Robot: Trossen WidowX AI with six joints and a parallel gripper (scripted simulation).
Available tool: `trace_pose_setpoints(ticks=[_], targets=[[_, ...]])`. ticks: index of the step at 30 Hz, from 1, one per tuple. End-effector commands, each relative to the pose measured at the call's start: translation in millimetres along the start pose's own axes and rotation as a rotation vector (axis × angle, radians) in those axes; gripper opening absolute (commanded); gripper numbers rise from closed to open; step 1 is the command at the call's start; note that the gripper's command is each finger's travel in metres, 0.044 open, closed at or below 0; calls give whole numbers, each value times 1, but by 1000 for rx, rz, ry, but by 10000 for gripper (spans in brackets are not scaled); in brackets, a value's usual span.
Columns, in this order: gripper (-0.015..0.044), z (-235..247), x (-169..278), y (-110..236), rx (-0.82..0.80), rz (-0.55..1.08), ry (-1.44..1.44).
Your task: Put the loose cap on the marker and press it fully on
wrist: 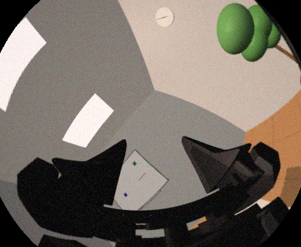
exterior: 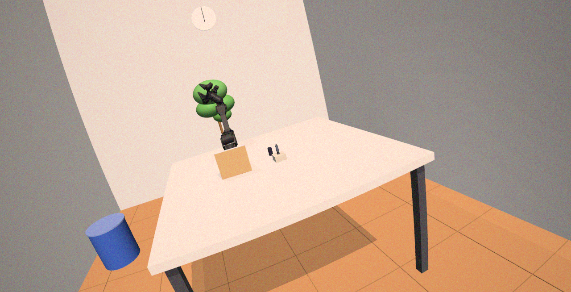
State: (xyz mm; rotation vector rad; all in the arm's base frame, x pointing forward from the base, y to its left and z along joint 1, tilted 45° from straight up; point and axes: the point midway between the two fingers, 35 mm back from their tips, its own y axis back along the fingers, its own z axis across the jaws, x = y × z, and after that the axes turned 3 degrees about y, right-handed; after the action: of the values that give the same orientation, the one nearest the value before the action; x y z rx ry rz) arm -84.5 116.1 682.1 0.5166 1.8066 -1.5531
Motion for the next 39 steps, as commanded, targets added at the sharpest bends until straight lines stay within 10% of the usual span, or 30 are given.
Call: trace_pose_setpoints(ticks=[1,6,18,39], targets=[[374,3,0,-1,-8,-1,-1],[242,77,12,-18,-229,-10,-37],[238,264,38,13,-823,24,-158],[238,451,72,290,-1968,428,-290]])
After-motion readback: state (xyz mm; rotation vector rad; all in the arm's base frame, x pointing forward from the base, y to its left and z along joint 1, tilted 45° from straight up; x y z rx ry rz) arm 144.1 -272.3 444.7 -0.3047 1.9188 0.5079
